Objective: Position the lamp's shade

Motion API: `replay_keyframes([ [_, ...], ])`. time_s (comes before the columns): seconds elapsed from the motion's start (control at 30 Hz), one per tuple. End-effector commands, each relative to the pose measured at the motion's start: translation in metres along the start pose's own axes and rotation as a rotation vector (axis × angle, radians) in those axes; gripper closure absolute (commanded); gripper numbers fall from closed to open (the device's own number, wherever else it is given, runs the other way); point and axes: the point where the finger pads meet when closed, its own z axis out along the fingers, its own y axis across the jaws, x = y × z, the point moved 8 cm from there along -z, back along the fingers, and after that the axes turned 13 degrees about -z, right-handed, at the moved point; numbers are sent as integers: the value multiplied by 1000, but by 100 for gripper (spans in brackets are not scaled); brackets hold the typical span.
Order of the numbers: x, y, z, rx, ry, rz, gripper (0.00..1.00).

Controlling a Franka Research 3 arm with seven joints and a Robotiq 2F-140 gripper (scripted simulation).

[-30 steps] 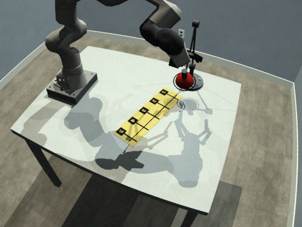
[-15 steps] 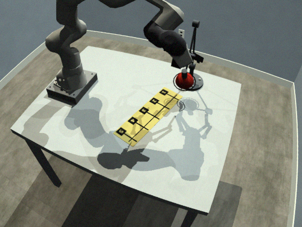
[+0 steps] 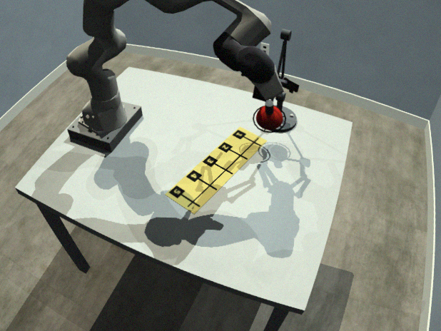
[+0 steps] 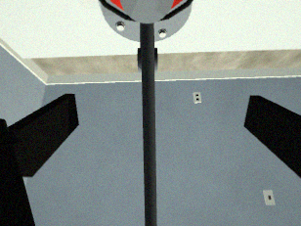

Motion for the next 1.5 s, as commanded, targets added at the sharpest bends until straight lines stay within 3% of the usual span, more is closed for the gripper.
replay_keyframes([
  [0.0,0,-5,0,14,5,-14,0],
  [0.27,2,-8,1,24,9,-21,0],
  [0.3,2,-8,1,23,9,-20,90],
  [1.47,6,-2,0,31,11,0,90],
])
